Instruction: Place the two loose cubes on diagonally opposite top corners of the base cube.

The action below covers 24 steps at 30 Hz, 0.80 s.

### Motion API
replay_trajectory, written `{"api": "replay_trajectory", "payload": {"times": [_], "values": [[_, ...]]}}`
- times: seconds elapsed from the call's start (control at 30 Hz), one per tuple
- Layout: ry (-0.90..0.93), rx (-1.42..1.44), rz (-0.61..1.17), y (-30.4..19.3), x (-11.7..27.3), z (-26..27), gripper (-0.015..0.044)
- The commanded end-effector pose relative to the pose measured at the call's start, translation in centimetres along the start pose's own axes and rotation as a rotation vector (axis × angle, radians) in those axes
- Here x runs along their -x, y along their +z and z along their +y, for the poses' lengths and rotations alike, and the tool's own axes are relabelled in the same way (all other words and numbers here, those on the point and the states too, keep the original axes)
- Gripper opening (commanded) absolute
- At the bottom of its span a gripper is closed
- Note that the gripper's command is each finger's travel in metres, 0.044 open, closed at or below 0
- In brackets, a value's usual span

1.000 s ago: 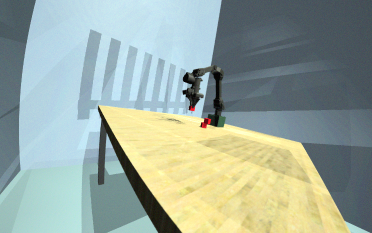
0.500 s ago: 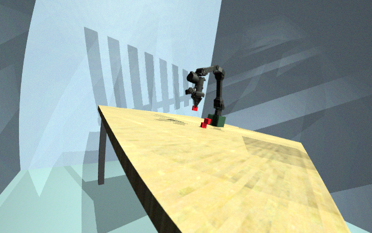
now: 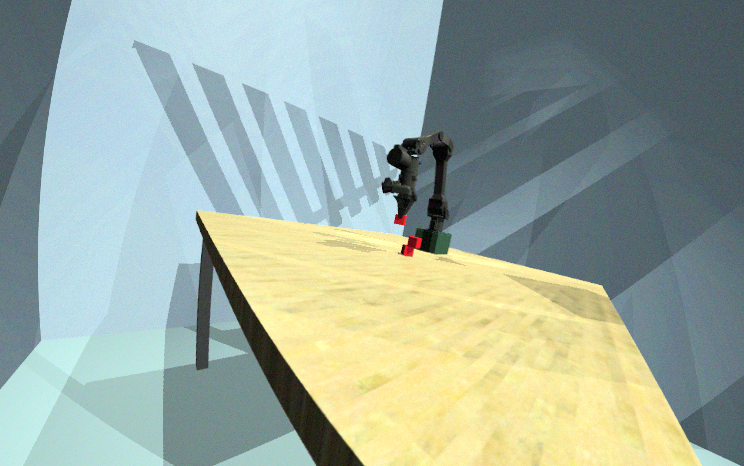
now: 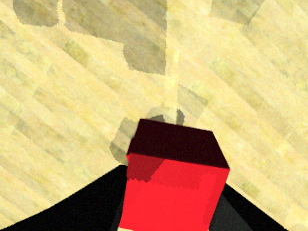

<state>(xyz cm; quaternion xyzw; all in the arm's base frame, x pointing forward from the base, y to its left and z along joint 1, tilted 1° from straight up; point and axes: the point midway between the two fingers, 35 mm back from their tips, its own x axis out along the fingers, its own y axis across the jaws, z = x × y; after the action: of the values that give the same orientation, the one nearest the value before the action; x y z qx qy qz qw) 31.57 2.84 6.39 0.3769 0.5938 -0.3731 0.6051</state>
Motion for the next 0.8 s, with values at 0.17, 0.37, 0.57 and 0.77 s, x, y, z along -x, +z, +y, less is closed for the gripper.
{"api": "replay_trajectory", "payload": {"times": [0.17, 0.37, 0.57, 0.77], "values": [[0.004, -0.250, -0.002, -2.4, -0.2, -0.3, 0.0105], [0.004, -0.291, -0.001, -2.8, -0.2, -0.4, 0.0105], [0.003, -0.304, -0.008, -2.8, -1.3, -0.4, 0.0105], [0.002, -0.326, -0.020, -2.9, -3.1, -0.4, 0.0105]]}}
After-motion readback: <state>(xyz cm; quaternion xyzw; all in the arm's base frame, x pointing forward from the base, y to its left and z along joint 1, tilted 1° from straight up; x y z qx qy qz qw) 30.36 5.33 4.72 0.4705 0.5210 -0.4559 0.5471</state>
